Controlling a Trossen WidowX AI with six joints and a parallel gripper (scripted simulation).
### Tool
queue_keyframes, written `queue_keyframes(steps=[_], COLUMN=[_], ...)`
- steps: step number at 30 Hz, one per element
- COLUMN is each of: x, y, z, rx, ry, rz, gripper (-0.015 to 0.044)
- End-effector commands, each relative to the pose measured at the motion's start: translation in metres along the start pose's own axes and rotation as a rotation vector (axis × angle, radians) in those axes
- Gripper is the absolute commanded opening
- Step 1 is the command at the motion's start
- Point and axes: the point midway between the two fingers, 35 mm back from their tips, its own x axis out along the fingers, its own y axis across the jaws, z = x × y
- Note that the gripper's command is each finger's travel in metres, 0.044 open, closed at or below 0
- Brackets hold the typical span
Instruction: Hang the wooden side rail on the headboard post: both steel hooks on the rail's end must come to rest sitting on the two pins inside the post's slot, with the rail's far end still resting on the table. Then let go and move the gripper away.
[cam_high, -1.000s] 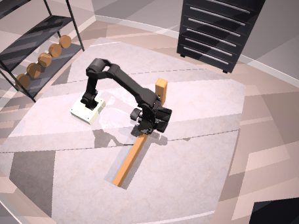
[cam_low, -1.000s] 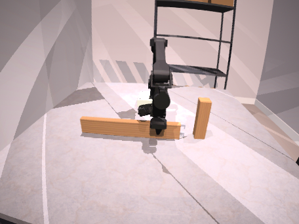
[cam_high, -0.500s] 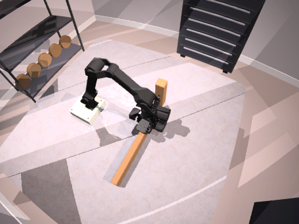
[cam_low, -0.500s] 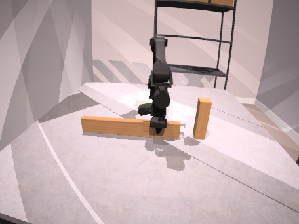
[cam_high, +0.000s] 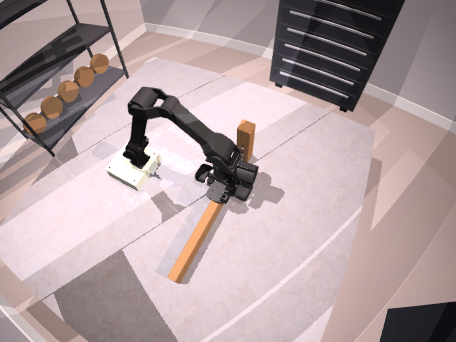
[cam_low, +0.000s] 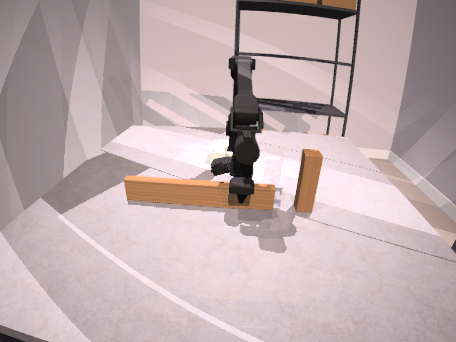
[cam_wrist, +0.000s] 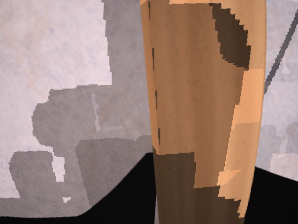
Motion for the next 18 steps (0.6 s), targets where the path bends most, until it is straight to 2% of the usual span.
queue_keyframes(steps=[1, 18], x=[0.0, 0.0001], y=[-0.005, -0.0065], z=[0.0008, 0.0], rx=[0.014, 0.0], ry=[-0.004, 0.0], rz=[-0.006, -0.001], gripper=[0.0, 0.0])
